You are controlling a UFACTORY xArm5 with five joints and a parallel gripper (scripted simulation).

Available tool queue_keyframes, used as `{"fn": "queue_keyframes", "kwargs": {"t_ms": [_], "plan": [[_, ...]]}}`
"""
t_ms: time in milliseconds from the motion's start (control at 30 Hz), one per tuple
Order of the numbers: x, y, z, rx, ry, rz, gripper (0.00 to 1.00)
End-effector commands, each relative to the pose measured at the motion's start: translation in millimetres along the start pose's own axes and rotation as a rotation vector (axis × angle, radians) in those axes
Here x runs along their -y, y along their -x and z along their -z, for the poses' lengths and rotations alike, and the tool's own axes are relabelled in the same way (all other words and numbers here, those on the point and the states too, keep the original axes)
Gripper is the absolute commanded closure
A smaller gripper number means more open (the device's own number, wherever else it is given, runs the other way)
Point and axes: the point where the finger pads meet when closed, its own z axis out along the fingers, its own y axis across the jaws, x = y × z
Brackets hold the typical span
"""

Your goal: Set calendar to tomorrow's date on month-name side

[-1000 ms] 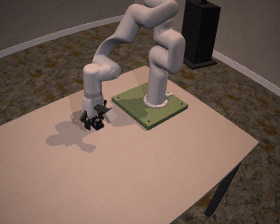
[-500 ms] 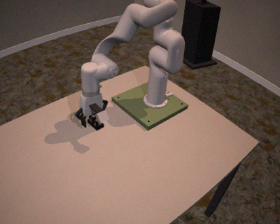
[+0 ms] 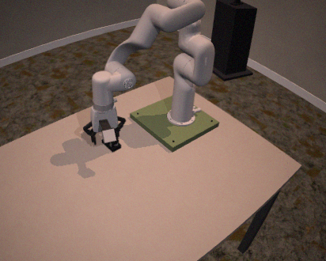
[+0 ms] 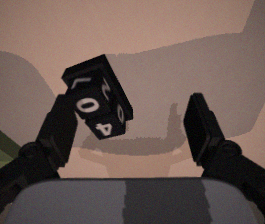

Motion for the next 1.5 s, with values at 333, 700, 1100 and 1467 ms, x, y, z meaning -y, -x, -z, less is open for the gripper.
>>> {"fn": "queue_keyframes", "kwargs": {"t_ms": [333,700,1100,1467], "plan": [[-6.9,13.5,1.2,-0.001,0.003,-0.282,0.0],[-11.5,24.9,1.4,-0.002,0.003,-0.485,0.0],[-16.5,37.3,1.5,-0.003,0.003,-0.747,0.0],[-16.7,37.8,1.5,-0.003,0.003,-0.747,0.0]]}}
